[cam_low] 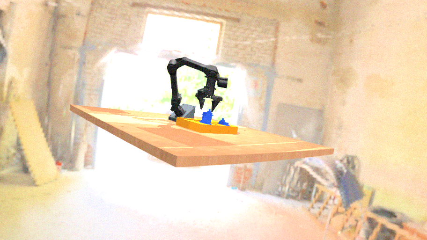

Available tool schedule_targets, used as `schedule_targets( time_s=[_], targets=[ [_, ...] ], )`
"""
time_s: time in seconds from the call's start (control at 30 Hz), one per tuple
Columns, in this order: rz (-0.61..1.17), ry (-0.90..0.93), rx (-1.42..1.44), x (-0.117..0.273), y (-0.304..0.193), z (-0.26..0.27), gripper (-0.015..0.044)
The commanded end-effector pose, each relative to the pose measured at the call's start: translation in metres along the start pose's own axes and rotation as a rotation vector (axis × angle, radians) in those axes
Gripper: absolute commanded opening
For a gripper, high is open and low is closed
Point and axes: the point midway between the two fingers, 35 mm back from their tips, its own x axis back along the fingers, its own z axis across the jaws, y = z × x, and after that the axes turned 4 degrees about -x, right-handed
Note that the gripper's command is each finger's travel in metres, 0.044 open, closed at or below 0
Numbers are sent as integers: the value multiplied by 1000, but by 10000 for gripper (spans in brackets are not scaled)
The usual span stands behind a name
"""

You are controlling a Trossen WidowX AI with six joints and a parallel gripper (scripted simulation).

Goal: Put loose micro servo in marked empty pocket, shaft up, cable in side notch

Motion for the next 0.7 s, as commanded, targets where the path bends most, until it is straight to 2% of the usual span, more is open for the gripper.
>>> schedule_targets(
  time_s=[0.0, 0.43, 0.67],
  targets=[
    [-4, 4, 6, -5, 0, 0, 440],
    [-4, 4, 6, -22, 0, 0, 440],
    [-4, 4, 6, -22, 0, 0, 256]
  ],
)
